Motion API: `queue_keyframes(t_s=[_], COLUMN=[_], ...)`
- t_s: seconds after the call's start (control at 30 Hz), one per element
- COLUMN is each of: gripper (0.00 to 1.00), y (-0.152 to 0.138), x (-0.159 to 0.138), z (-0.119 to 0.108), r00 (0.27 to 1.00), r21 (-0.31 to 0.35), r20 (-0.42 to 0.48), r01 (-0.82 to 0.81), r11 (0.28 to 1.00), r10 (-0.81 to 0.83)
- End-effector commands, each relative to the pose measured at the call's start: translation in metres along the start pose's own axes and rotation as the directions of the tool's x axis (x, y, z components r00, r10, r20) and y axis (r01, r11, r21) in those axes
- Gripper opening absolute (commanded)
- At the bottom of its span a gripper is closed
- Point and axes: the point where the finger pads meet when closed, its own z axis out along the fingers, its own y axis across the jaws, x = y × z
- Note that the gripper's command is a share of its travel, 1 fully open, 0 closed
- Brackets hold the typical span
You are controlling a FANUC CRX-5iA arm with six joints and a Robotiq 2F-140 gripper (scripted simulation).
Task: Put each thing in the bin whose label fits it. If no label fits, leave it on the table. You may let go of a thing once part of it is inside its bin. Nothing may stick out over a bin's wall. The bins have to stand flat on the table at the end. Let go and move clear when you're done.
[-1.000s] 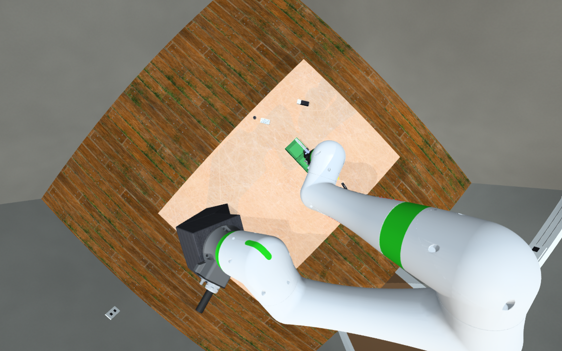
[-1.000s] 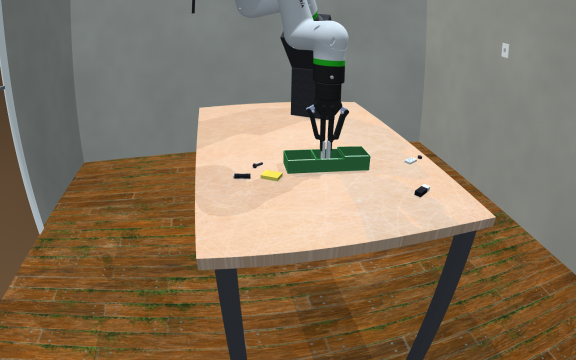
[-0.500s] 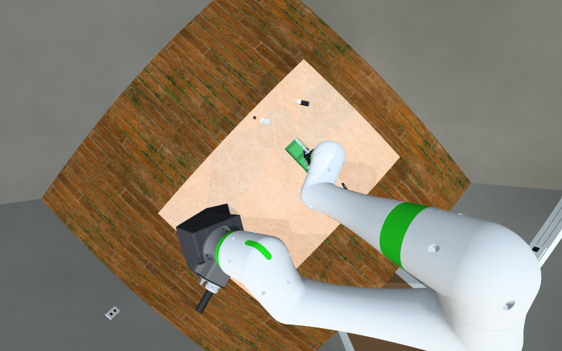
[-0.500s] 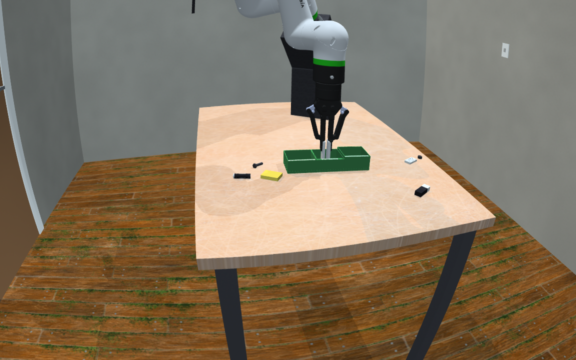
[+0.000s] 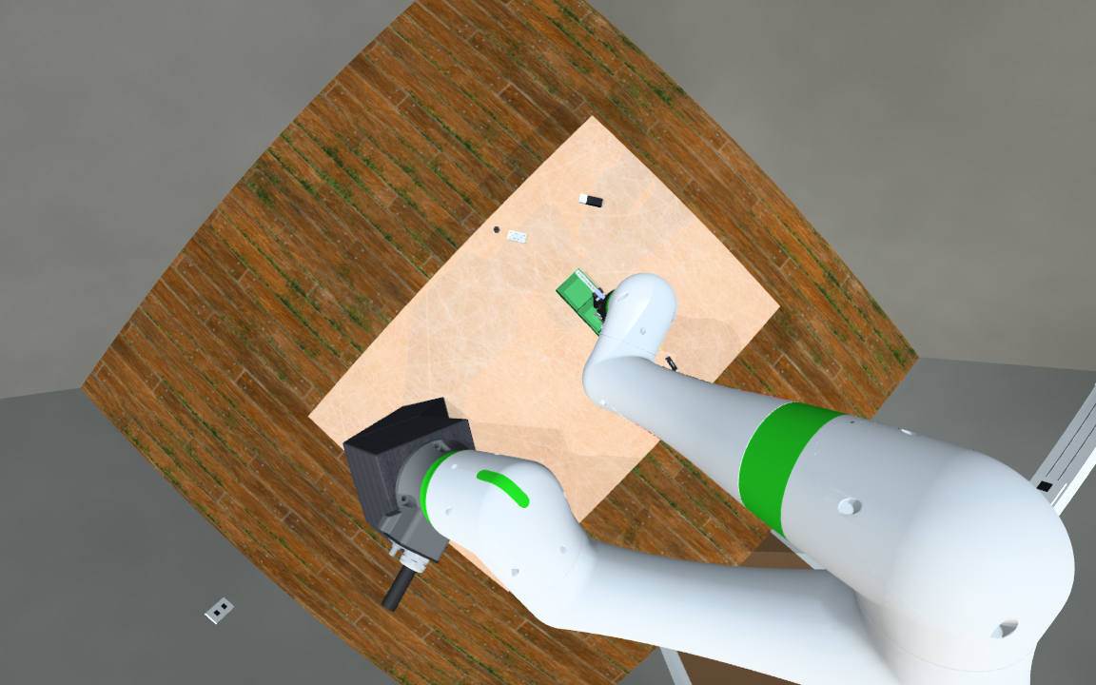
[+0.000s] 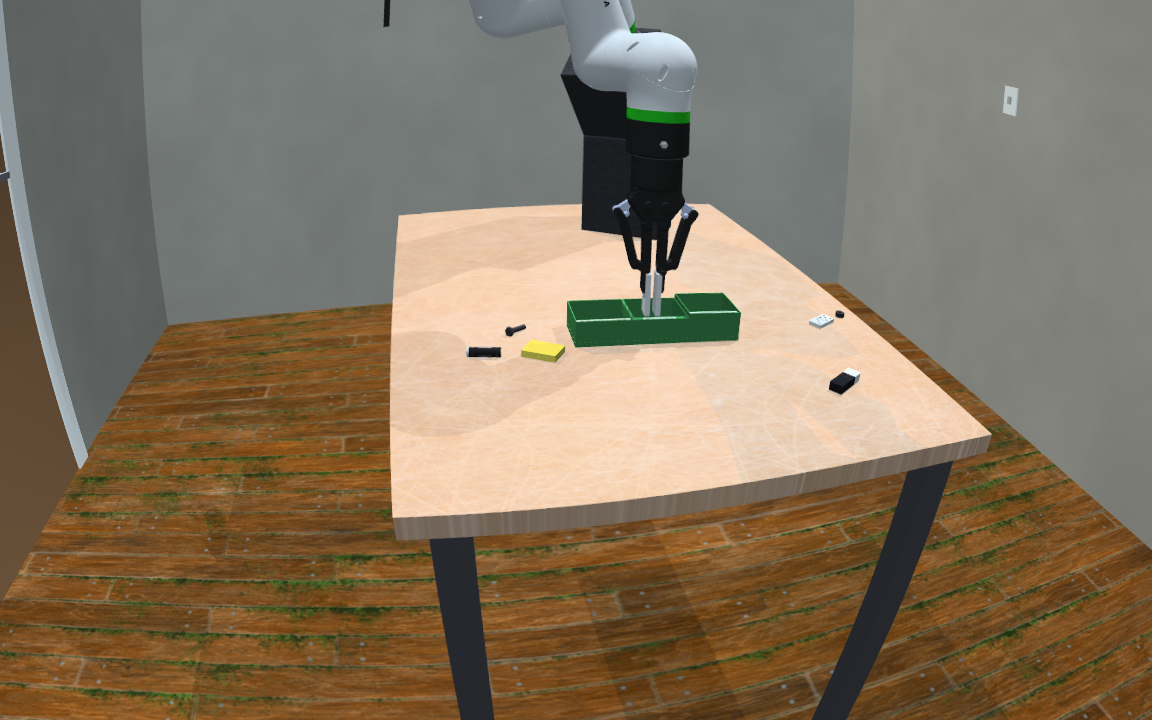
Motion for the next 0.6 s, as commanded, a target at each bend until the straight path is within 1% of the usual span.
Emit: queue_keyframes(t_s=[0.0, 0.23, 0.27, 0.33, 0.57], gripper=[0.15, 0.15, 0.15, 0.15, 0.15], y=[0.000, 0.000, 0.000, 0.000, 0.000], x=[0.000, 0.000, 0.000, 0.000, 0.000], z=[-0.004, -0.013, -0.017, -0.017, -0.045], r00=[1.000, 1.000, 1.000, 1.000, 1.000], r21=[0.000, 0.000, 0.000, 0.000, 0.000], r20=[0.001, 0.001, 0.001, 0.001, 0.001], r01=[0.000, 0.000, 0.000, 0.000, 0.000], r11=[1.000, 1.000, 1.000, 1.000, 1.000], r10=[0.000, 0.000, 0.000, 0.000, 0.000])
